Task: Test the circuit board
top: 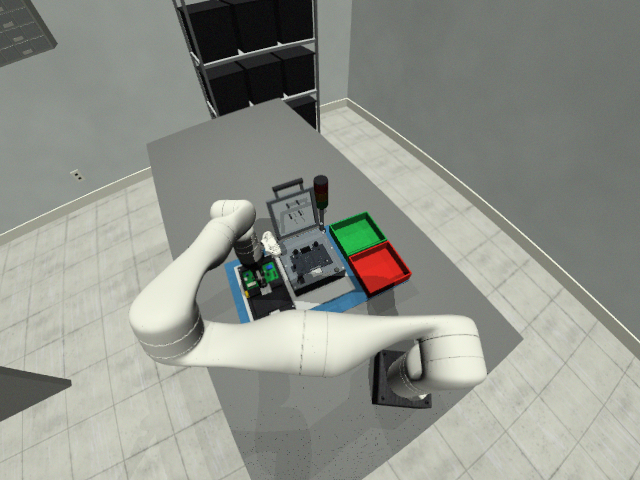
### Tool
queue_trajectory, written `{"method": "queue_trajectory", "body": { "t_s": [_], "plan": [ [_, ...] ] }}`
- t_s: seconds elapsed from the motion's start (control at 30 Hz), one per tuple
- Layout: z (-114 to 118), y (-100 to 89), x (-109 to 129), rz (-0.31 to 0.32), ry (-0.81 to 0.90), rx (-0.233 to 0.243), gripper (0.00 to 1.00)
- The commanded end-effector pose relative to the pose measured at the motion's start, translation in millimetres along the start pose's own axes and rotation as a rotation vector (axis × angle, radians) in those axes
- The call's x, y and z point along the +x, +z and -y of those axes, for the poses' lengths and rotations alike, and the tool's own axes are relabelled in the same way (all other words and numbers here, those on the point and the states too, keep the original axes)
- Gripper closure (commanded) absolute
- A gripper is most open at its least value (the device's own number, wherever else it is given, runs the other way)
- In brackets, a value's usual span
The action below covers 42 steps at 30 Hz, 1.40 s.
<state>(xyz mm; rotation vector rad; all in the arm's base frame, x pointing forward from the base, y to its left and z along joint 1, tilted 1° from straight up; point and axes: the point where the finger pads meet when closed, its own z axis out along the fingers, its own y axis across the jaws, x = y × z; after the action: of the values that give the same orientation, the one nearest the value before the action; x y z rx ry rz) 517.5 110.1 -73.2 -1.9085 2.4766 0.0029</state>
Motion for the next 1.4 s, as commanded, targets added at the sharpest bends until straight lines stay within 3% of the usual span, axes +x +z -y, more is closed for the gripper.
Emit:
{"method": "queue_trajectory", "body": {
  "t_s": [0.0,0.53,1.37],
  "plan": [
    [0,-0.2,0,0.001,0.0,0.001,0.23],
    [0,-4.3,0,0.001,0.0,0.001,0.23],
    [0,-30.1,0,0.001,0.0,0.001,0.23]
  ]
}}
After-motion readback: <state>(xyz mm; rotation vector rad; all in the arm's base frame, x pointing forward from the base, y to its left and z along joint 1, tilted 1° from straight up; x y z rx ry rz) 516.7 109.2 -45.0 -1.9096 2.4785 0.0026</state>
